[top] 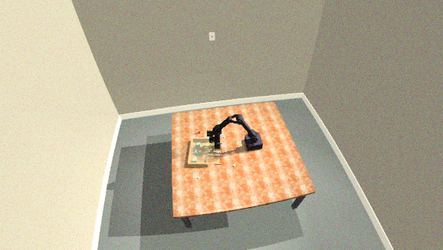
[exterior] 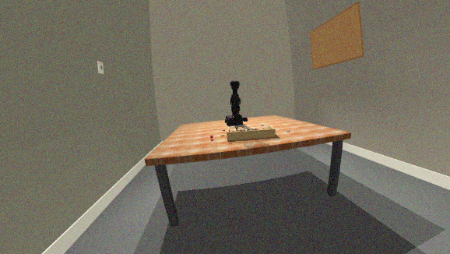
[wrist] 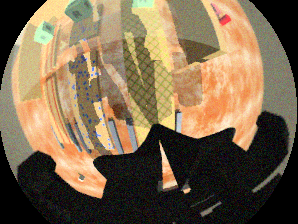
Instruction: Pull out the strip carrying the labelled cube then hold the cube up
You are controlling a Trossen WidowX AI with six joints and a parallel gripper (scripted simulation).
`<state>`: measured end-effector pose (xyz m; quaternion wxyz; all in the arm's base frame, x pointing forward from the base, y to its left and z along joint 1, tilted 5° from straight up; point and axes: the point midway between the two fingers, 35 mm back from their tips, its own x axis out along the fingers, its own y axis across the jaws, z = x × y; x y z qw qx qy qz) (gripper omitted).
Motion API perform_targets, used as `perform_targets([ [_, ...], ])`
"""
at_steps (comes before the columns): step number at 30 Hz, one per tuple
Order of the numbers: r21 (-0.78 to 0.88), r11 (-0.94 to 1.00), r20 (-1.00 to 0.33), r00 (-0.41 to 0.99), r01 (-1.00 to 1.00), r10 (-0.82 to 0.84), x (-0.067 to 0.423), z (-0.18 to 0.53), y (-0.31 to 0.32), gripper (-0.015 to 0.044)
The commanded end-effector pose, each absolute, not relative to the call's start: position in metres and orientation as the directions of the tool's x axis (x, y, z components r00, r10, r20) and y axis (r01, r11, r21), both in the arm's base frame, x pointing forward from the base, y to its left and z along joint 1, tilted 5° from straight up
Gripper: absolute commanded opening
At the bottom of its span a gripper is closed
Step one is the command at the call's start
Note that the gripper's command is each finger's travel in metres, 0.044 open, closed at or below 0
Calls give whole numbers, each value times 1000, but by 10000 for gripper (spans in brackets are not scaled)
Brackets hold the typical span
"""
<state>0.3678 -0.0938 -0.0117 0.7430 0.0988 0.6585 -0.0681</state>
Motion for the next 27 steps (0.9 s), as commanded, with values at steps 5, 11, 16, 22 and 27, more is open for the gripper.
perform_targets([
  [5, 62, 970, -994, 101, 237, 39, 350, -19, -88, 0],
  [11, 62, 970, -994, 100, 237, 40, 341, -20, -86, 0],
  [16, 62, 970, -994, 100, 237, 40, 334, -21, -84, 0],
  [22, 62, 970, -994, 99, 237, 40, 326, -23, -81, 0],
  [27, 63, 970, -994, 99, 237, 40, 319, -24, -79, 0],
])
